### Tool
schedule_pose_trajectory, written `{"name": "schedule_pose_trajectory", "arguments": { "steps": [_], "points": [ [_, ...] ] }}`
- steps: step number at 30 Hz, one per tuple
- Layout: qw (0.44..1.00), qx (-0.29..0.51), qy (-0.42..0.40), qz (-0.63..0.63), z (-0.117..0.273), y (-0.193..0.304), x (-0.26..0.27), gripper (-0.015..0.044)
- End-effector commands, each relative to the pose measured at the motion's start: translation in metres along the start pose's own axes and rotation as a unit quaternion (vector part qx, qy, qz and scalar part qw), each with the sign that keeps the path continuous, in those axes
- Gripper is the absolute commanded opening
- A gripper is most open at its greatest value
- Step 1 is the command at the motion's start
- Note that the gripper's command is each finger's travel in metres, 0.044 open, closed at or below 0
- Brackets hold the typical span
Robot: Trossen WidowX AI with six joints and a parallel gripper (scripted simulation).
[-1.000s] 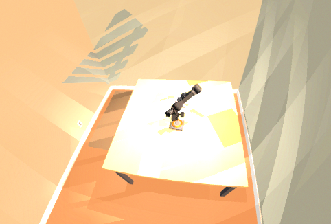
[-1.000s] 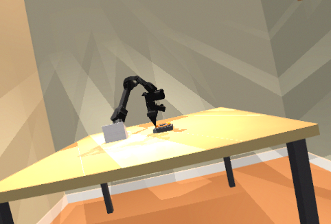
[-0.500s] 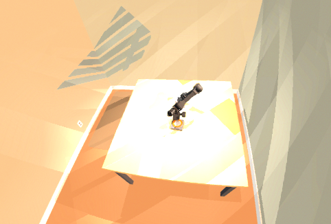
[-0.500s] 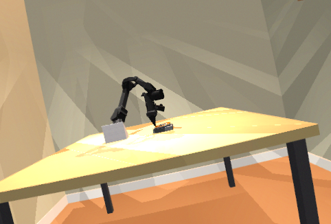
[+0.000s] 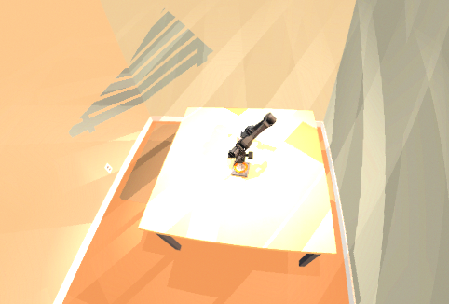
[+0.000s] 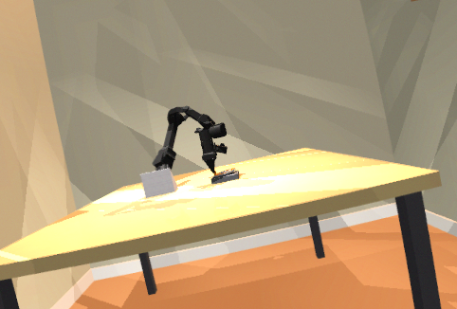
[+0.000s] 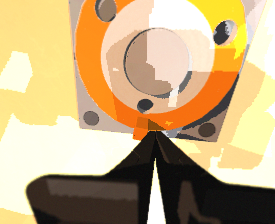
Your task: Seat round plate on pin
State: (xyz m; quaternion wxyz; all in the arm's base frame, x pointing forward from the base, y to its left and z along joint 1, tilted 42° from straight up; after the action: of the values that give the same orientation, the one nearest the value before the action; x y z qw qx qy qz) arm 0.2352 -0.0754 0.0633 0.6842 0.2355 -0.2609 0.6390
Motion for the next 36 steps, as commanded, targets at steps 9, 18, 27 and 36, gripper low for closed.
{"name": "schedule_pose_trajectory", "arguments": {
  "steps": [9, 18, 27, 36],
  "points": [
    [1.0, 0.003, -0.008, -0.002, -0.002, 0.0, 0.013, 0.0],
    [1.0, 0.003, -0.008, -0.002, -0.002, -0.002, 0.019, 0.0],
    [1.0, 0.003, -0.008, -0.002, -0.001, -0.008, 0.025, 0.0],
    [1.0, 0.003, -0.008, -0.002, -0.001, -0.008, 0.026, 0.0]
  ]
}}
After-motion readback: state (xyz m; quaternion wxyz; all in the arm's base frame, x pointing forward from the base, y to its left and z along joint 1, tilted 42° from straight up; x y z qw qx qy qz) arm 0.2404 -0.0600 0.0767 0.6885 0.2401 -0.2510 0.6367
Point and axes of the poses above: the point midway between the two fingers, 35 mm back from their tips, its own z axis back along the fingers, its own x axis across the jaws, y = z × x, the point moved 8 cm from there along z, back along the fingers, and after that the axes turned 1 degree about z, right-handed, at the moved point
